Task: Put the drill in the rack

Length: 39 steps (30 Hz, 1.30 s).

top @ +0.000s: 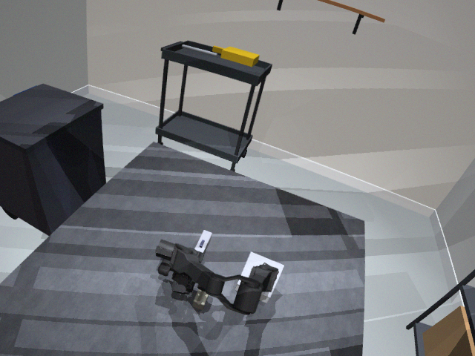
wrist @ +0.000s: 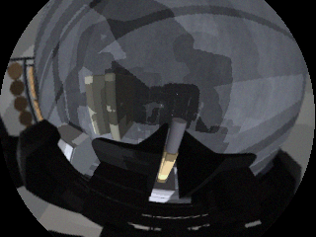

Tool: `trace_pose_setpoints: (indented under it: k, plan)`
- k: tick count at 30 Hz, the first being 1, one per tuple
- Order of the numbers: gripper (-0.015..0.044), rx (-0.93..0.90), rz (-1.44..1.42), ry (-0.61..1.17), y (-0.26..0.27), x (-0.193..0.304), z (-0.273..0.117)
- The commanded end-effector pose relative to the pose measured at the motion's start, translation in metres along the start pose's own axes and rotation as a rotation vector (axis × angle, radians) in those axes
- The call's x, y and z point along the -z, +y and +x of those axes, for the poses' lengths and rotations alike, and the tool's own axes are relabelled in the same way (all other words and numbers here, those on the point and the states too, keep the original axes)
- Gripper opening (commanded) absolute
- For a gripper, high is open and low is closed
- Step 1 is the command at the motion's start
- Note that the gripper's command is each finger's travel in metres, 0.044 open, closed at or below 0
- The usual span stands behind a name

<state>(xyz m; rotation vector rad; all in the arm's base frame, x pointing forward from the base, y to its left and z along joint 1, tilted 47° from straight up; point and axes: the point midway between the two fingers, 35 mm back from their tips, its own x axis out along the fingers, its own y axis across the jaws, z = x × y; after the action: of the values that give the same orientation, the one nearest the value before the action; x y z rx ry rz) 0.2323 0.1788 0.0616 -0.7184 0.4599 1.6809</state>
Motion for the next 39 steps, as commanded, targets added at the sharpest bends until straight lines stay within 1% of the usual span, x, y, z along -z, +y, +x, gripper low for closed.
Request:
trace_pose_setpoints:
  k: [1, 39]
  plan:
    - [0.0000, 0.002, 0.001, 0.001, -0.001, -0.006, 0.000]
    - [0.0000, 0.002, 0.001, -0.001, -0.001, -0.063, 0.000]
